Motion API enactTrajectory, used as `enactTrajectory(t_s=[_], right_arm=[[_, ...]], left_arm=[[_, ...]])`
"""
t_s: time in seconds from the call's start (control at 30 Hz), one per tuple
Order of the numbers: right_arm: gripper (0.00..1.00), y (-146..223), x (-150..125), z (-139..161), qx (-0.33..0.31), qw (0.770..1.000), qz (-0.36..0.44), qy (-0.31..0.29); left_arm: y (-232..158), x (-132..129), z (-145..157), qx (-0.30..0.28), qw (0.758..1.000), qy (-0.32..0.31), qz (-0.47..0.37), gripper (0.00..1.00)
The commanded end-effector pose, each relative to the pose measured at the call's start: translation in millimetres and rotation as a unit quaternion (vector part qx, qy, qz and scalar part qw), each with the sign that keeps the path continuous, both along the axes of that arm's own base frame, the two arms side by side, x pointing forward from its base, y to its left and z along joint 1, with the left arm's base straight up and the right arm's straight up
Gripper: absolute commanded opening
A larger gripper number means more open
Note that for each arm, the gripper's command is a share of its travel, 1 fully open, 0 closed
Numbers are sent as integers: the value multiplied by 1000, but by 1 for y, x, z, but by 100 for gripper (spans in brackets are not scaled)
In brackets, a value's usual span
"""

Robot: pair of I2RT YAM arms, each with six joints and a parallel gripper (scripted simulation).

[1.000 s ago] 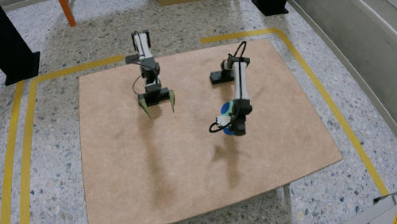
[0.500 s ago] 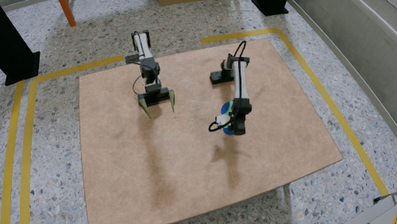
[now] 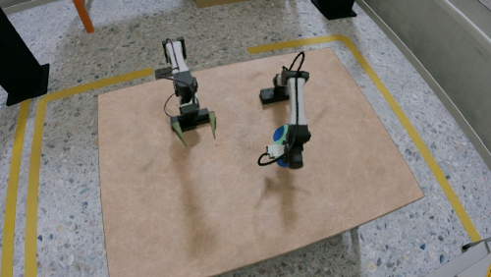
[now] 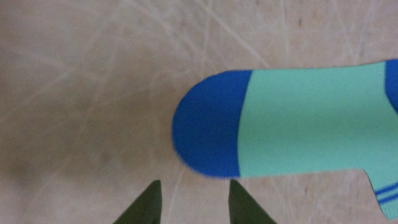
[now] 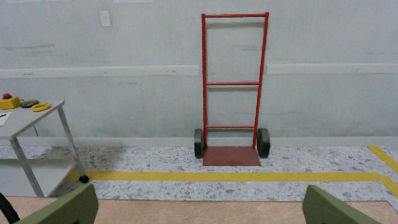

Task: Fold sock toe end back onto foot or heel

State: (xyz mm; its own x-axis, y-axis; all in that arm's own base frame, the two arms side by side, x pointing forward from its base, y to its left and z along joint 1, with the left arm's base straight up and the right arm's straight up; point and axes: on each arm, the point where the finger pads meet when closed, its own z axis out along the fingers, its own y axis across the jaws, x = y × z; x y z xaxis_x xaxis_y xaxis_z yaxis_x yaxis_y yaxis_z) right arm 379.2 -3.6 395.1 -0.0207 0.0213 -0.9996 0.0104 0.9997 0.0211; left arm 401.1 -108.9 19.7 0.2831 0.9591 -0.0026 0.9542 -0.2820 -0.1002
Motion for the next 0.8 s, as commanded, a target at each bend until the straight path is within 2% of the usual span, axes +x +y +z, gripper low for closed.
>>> enactTrajectory(t_s=[0.0, 0.13, 0.17, 0.2, 0.3, 0.43, 0.6, 0.7, 0.77], right_arm=[[100, -1, -5, 20, -2, 1000, -2, -27], [100, -1, -5, 20, -2, 1000, -2, -27], [100, -1, -5, 20, -2, 1000, -2, -27], [100, -1, -5, 20, -2, 1000, -2, -27], [100, -1, -5, 20, -2, 1000, -2, -27], [100, -1, -5, 20, -2, 1000, -2, -27], [100, -1, -5, 20, -2, 1000, -2, -27], [100, -1, -5, 20, -2, 1000, -2, -27], [100, -1, -5, 20, -2, 1000, -2, -27]], left_arm=[[-12, 13, -11, -18, 999, -29, -14, 33], [-9, 11, -3, -17, 999, -27, -10, 33], [-9, 13, -26, -14, 999, -28, -8, 33], [-10, 11, -35, -16, 1000, -21, -11, 33], [-10, 10, -45, -15, 1000, -20, -14, 33], [-5, 17, -2, -18, 999, -38, -9, 33], [-8, 22, -4, -21, 999, -49, -10, 33], [-9, 25, -8, -21, 998, -52, -9, 33], [-7, 10, -35, -12, 1000, -21, -3, 33]])
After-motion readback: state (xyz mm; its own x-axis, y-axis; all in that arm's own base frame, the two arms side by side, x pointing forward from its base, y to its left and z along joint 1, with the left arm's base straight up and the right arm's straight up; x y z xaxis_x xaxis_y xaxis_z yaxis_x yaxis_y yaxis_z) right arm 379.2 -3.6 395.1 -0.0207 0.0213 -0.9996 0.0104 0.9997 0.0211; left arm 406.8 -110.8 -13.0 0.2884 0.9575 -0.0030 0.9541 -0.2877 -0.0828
